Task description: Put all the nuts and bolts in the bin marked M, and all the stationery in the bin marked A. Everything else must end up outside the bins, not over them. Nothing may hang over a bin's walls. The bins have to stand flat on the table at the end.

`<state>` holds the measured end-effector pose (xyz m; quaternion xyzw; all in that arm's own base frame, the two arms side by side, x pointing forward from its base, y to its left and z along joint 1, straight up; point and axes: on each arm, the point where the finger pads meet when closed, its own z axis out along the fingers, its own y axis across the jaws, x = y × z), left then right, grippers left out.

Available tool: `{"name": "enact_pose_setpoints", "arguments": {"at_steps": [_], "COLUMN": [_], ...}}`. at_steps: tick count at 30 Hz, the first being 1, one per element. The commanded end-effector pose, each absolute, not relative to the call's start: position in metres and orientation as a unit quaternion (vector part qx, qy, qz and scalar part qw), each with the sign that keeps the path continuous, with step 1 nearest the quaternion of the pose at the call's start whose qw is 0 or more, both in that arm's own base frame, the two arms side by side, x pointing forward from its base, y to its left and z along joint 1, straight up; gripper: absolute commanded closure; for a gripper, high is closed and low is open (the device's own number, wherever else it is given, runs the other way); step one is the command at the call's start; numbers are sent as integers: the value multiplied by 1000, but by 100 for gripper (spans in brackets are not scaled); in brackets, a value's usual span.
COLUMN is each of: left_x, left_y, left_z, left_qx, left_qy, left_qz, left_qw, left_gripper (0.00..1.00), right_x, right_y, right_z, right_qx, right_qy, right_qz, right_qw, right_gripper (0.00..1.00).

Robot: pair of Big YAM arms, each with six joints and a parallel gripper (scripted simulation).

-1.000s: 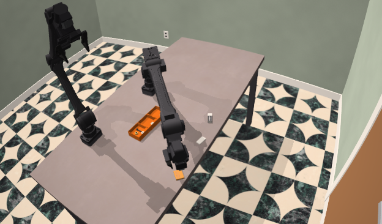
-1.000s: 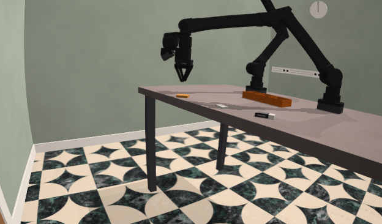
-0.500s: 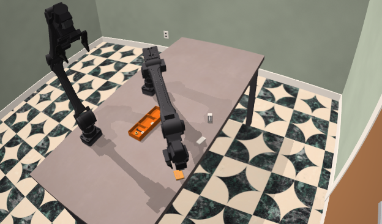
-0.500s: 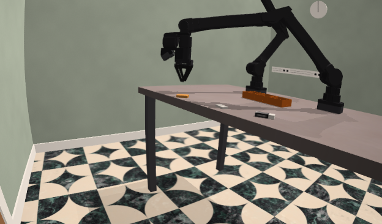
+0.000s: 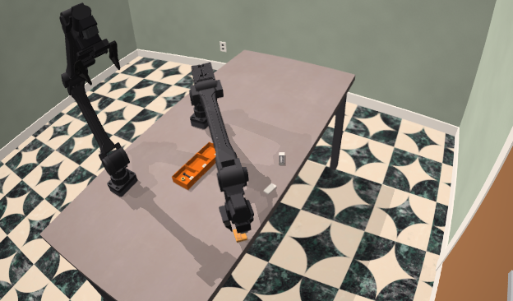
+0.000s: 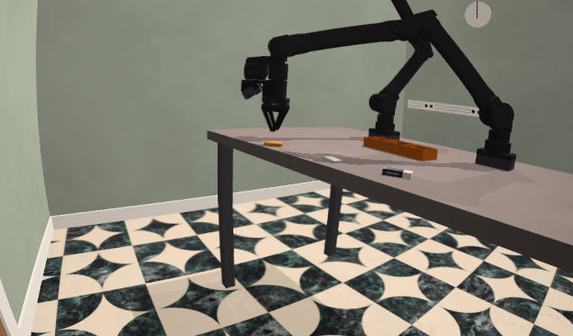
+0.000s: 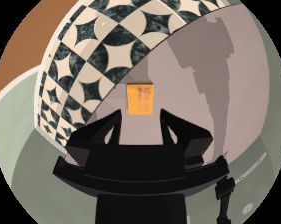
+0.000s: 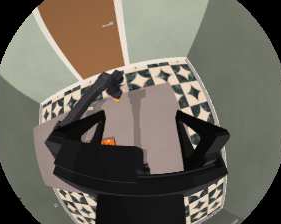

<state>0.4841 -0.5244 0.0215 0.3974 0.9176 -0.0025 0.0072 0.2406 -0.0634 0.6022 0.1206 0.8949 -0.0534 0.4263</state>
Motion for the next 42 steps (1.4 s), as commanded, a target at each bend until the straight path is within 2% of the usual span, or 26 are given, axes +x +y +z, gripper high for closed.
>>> {"name": "enact_pose_setpoints", "arguments": {"at_steps": [1, 8, 11, 19, 33, 34, 42], "left_x": [484, 486, 501, 488, 489, 489, 489], "left_y": [-525, -523, -537, -518, -528, -528, -528], "left_z": [-12, -24, -6, -36, -27, -28, -29], "left_qx": [397, 397, 397, 397, 399, 399, 399], "left_qy": [918, 918, 917, 918, 917, 917, 917], "left_qz": [0, 0, -12, 1, -3, -3, -3], "left_qw": [-2, -2, 25, -5, 6, 6, 5], "left_gripper": [47, 47, 47, 47, 47, 66, 66], "right_x": [235, 235, 235, 235, 235, 235, 235], "right_y": [-63, -63, -63, -63, -63, -63, -63], "right_z": [603, 603, 603, 603, 603, 603, 603], "right_qx": [118, 118, 118, 118, 118, 118, 118], "right_qy": [896, 896, 896, 896, 896, 896, 896], "right_qz": [-56, -56, -56, -56, -56, -56, -56], "right_qw": [425, 425, 425, 425, 425, 425, 425], "right_gripper": [0, 0, 0, 0, 0, 0, 0]}}
